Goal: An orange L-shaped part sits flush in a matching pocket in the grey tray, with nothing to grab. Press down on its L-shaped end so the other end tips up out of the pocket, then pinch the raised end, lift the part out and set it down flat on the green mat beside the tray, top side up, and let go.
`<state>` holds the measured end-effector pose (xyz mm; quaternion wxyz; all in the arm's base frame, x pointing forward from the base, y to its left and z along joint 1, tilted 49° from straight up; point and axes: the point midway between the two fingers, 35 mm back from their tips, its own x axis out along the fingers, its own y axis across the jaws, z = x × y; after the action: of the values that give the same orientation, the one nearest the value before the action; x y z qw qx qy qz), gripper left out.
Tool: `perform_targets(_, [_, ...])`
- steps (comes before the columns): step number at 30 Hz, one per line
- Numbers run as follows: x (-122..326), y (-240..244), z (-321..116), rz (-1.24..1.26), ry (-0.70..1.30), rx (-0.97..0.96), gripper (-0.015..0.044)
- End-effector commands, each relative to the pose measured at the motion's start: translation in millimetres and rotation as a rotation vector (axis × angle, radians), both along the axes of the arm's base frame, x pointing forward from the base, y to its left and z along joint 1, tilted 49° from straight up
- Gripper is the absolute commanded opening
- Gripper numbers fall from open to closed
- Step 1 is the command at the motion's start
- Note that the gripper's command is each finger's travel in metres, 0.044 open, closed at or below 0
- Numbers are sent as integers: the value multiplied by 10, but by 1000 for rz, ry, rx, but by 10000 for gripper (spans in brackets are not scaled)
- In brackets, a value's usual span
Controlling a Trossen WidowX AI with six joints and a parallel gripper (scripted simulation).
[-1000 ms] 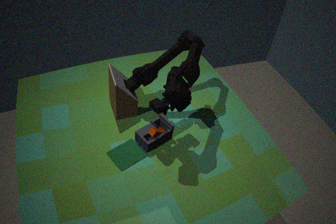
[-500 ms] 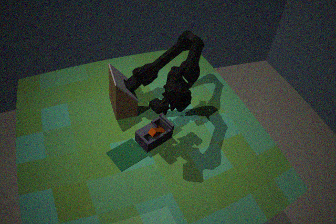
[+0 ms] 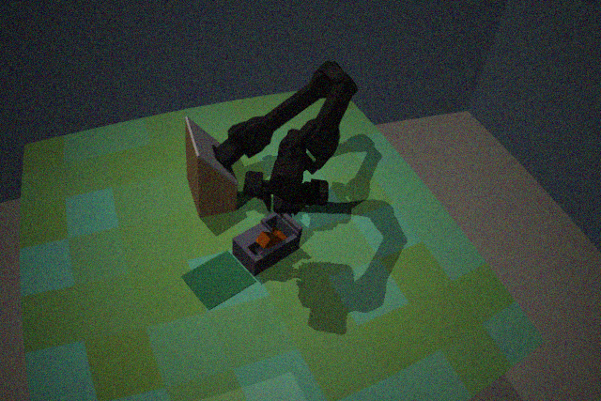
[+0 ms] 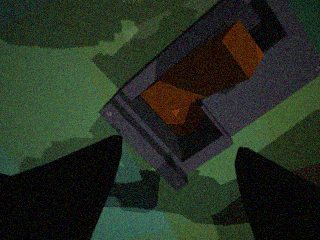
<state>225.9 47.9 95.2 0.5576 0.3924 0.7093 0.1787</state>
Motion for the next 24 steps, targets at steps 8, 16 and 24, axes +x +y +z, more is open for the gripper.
perform_targets(8, [240,-262,-253,-518,579,-62,280])
perform_targets(16, [240,-253,-262,-518,579,-62,280])
perform_targets(24, [222,-29,-455,-517,579,-60,280])
